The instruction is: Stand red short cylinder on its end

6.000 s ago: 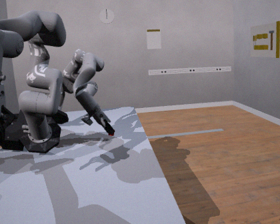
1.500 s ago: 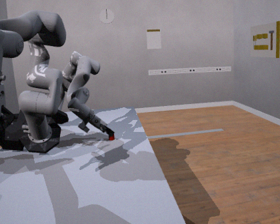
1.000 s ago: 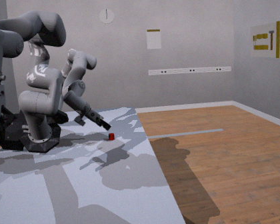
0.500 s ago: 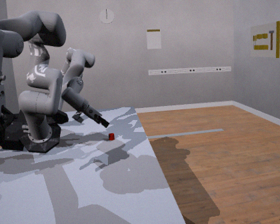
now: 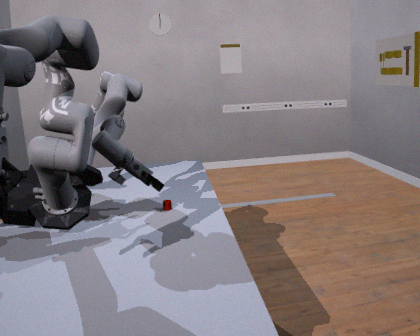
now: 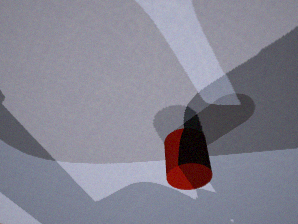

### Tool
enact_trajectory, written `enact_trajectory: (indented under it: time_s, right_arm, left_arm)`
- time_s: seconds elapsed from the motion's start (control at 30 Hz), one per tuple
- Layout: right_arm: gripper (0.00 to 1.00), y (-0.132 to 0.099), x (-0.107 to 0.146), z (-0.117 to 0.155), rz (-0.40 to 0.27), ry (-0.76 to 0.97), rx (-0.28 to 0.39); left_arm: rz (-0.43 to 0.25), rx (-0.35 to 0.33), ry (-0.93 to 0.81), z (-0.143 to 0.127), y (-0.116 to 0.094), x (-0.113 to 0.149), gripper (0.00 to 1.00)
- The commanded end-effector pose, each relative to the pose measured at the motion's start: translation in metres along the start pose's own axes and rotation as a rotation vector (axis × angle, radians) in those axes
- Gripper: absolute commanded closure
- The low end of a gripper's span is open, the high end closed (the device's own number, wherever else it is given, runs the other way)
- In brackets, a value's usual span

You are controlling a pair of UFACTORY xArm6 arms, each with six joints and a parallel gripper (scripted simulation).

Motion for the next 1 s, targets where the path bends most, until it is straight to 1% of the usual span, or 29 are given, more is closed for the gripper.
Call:
enact_trajectory:
  time_s: [0.0,0.3,0.37,0.43,0.5,0.6,0.67,0.97]
  right_arm:
    - [0.00,-0.002,-0.001,0.000,0.005,0.000,0.000]
    - [0.00,-0.002,-0.001,0.000,0.005,0.000,0.000]
    - [0.00,-0.002,-0.001,0.000,0.005,0.000,0.000]
    - [0.00,-0.002,-0.001,0.000,0.005,0.000,0.000]
    - [0.00,-0.002,-0.001,0.000,0.005,0.000,0.000]
    - [0.00,-0.002,-0.001,0.000,0.005,0.000,0.000]
    - [0.00,-0.002,-0.001,0.000,0.005,0.000,0.000]
    - [0.00,-0.002,-0.001,0.000,0.005,0.000,0.000]
  left_arm:
    - [0.000,-0.002,-0.003,-0.001,-0.001,0.001,0.00]
    - [0.000,-0.002,-0.003,-0.001,-0.002,0.002,0.00]
    - [0.000,-0.002,-0.003,-0.001,-0.008,0.008,0.00]
    - [0.000,-0.002,-0.003,-0.001,-0.008,0.008,0.00]
    - [0.000,-0.002,-0.003,0.000,-0.026,0.024,0.00]
    - [0.000,-0.002,-0.003,0.000,-0.059,0.055,0.00]
    - [0.000,-0.002,-0.003,0.001,-0.072,0.067,0.00]
    - [0.000,-0.002,-0.003,0.001,-0.074,0.070,0.00]
Point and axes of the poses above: on each arm, the point where the finger pads meet when closed, its own y axis out along the fingers, its own z axis across the jaws, x = y × z, the point moved 4 cm from there along -y, back along the fingers, and after that the axes turned 1 degree about y, right-handed, at the moved point
